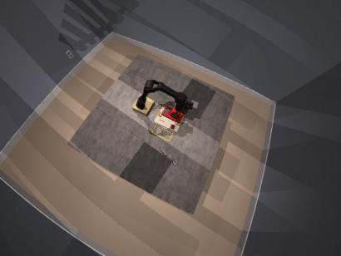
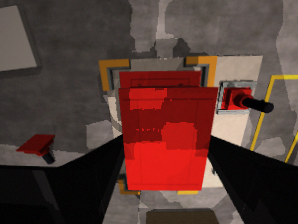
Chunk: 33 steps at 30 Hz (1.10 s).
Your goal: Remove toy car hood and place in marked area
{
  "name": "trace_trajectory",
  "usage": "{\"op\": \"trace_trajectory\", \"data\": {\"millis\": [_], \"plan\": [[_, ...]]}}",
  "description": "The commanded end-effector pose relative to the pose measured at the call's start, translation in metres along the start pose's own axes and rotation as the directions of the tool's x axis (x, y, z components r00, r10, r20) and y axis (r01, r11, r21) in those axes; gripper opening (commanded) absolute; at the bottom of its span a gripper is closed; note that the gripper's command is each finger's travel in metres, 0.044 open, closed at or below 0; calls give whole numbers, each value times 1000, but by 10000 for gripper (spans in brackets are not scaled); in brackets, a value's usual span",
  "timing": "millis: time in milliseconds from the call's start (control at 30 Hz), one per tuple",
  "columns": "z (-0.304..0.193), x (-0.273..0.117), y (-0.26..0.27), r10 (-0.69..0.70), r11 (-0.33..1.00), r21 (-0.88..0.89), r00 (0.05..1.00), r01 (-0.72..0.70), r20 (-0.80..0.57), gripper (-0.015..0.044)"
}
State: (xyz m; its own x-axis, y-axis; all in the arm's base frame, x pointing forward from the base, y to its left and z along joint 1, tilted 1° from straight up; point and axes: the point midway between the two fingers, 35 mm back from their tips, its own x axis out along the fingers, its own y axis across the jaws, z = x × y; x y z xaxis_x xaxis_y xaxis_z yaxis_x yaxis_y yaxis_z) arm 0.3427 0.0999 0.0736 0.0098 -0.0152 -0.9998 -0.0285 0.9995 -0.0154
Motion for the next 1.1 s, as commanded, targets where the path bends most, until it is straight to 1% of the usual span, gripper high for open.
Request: {"op": "trace_trajectory", "data": {"millis": [0, 100, 133, 200, 1067], "plan": [[1, -22, 0, 5, 1000, 2, 1000, -5, 19, 0], [1, -22, 0, 5, 1000, 2, 1000, -5, 19, 0], [1, -15, 0, 3, 1000, 0, 1000, -3, 12, 0], [2, -15, -6, 3, 1000, 0, 1000, -3, 13, 0], [-3, -19, -121, -4, 1000, 1, 1000, 4, 15, 0]]}}
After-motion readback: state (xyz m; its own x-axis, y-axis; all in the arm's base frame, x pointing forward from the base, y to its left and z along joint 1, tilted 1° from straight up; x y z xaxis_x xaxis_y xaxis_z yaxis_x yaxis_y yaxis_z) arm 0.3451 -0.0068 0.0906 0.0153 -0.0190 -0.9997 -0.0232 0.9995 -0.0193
